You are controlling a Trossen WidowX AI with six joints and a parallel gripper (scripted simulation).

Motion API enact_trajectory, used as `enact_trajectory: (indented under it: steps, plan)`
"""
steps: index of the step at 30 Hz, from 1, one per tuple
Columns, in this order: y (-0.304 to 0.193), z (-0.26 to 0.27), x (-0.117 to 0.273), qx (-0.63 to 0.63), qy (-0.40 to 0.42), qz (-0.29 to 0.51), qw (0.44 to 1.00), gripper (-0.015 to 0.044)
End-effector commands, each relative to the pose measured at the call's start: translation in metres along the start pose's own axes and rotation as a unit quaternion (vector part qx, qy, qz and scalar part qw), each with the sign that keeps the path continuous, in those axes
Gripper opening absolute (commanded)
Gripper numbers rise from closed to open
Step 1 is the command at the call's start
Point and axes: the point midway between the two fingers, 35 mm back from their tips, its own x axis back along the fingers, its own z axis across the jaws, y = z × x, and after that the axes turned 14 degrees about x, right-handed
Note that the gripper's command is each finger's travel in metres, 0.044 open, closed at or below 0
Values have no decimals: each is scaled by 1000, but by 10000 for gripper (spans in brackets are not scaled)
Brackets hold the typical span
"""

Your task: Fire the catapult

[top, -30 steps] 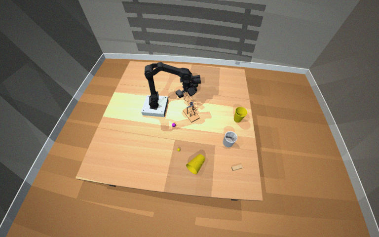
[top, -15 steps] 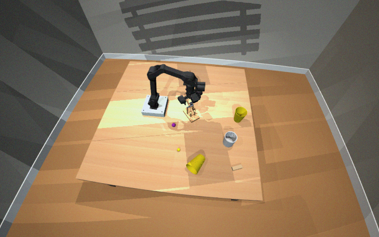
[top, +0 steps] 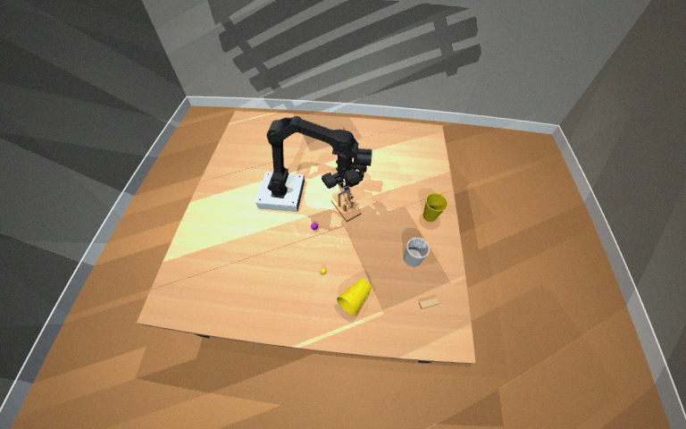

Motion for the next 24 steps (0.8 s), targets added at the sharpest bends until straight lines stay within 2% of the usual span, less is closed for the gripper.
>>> enact_trajectory:
  steps: [1, 24]
  plan:
    - [0, -1, 0, 2, -2, 0, 1000, 0]
    - [-10, 4, -19, 2, -2, 1, 1000, 0]
